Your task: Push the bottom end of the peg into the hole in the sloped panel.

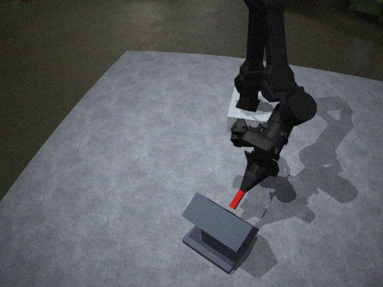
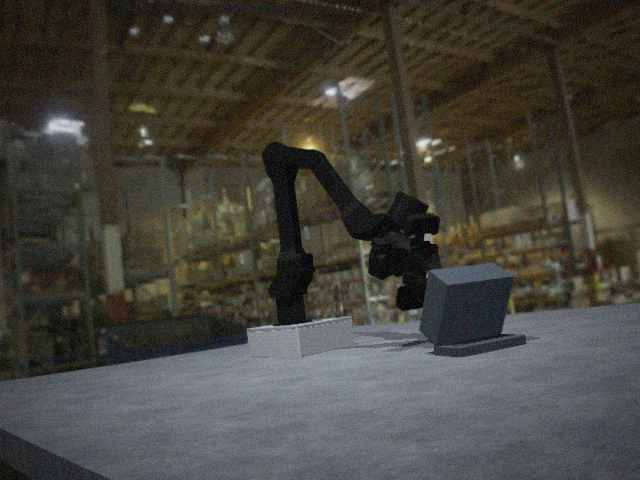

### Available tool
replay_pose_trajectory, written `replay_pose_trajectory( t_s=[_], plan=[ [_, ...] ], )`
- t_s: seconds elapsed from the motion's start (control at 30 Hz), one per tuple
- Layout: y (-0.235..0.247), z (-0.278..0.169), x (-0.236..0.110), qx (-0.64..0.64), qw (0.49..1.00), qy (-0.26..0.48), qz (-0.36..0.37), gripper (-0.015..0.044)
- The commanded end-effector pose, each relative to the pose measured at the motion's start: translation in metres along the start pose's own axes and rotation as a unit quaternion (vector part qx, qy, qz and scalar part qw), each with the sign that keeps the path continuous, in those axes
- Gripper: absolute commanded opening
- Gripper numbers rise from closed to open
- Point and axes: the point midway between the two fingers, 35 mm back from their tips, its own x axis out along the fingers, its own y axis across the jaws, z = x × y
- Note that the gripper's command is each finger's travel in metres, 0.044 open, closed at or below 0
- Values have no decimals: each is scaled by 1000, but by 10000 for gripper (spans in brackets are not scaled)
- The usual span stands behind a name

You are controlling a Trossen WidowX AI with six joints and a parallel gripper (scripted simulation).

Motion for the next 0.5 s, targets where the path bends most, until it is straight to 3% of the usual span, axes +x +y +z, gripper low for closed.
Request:
replay_pose_trajectory(
  t_s=[0.0, 0.47],
  plan=[
    [0, 0, -1, 1, 1000, 0, 0, 0],
    [-1, 0, 0, 1, 1000, 0, 0, 0]
  ],
)
